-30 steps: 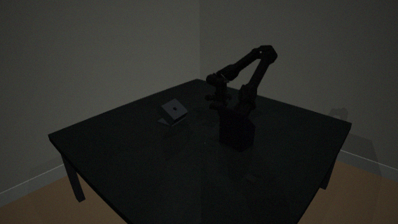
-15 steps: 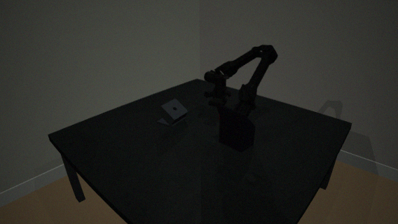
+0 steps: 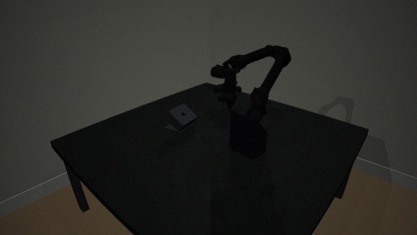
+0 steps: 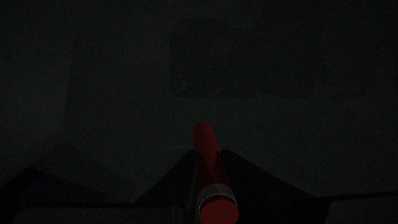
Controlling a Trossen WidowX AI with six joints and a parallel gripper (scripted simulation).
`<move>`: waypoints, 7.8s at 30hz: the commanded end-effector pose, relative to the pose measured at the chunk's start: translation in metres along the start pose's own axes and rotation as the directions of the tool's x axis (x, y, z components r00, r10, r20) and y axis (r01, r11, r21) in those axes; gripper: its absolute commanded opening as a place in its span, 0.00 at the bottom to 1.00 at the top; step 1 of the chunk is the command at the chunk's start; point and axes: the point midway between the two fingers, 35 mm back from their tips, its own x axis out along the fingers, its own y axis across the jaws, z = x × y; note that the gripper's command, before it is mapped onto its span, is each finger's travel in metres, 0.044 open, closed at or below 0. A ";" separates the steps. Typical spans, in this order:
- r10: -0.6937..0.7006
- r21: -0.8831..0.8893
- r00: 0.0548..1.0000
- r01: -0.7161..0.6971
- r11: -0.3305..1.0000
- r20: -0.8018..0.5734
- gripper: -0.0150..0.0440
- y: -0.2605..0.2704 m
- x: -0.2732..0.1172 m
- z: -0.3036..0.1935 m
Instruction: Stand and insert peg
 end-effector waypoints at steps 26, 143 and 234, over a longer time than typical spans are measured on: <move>-0.034 -0.213 0.988 0.066 0.975 0.148 0.25 0.020 -0.017 0.042; -0.071 -0.623 0.826 0.476 0.621 0.559 0.25 0.098 -0.019 0.172; -0.077 -0.612 0.823 0.478 0.630 0.563 0.25 0.097 0.010 0.192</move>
